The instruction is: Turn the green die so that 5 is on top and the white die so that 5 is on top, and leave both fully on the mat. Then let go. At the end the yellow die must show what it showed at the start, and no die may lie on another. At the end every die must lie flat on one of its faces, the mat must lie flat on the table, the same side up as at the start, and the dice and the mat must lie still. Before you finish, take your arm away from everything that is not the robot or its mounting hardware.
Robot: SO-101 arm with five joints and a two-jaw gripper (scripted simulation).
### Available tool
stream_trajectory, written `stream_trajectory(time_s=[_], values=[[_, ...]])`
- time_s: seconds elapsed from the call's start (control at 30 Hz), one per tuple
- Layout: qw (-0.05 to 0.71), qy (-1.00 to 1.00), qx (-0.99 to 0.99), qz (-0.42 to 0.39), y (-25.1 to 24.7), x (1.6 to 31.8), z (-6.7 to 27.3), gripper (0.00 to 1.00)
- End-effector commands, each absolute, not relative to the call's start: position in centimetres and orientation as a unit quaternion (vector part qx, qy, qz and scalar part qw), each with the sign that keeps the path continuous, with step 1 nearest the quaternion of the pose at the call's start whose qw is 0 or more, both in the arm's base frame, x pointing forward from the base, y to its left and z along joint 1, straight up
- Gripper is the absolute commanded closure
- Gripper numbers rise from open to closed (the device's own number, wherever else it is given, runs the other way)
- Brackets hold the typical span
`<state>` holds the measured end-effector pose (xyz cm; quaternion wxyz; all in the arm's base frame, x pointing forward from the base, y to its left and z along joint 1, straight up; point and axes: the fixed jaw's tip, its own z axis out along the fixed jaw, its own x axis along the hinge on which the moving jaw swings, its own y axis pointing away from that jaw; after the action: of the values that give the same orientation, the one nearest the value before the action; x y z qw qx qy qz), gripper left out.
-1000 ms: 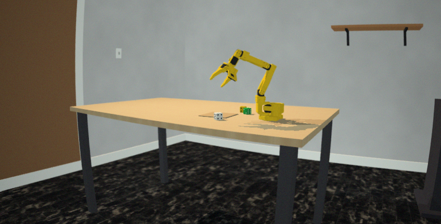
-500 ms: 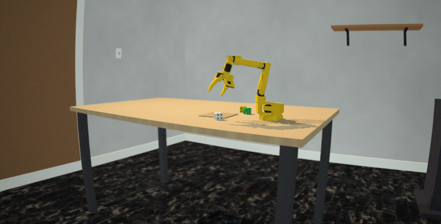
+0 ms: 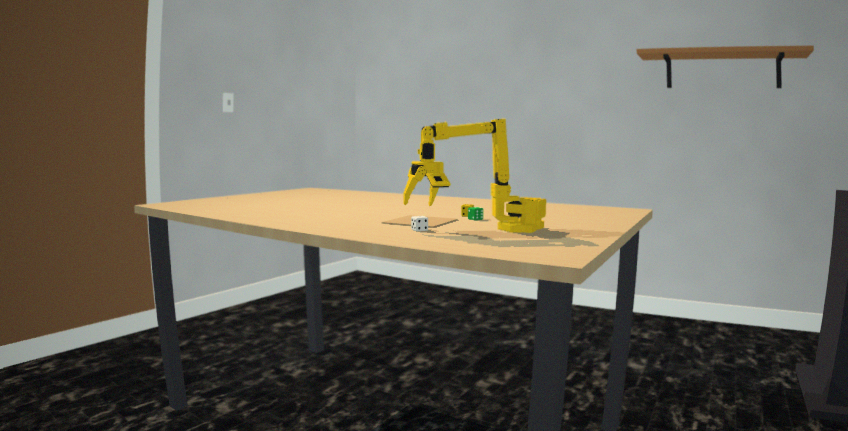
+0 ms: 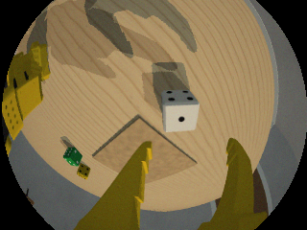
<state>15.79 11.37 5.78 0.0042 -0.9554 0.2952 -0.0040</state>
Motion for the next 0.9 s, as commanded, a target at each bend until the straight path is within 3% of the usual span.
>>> stream_trajectory(time_s=[0.0, 0.87], values=[[0.018, 0.287, -0.958, -0.013, 11.78, 16.08, 6.33, 0.65], [0.011, 0.278, -0.960, -0.009, 11.57, 15.84, 6.26, 0.65]])
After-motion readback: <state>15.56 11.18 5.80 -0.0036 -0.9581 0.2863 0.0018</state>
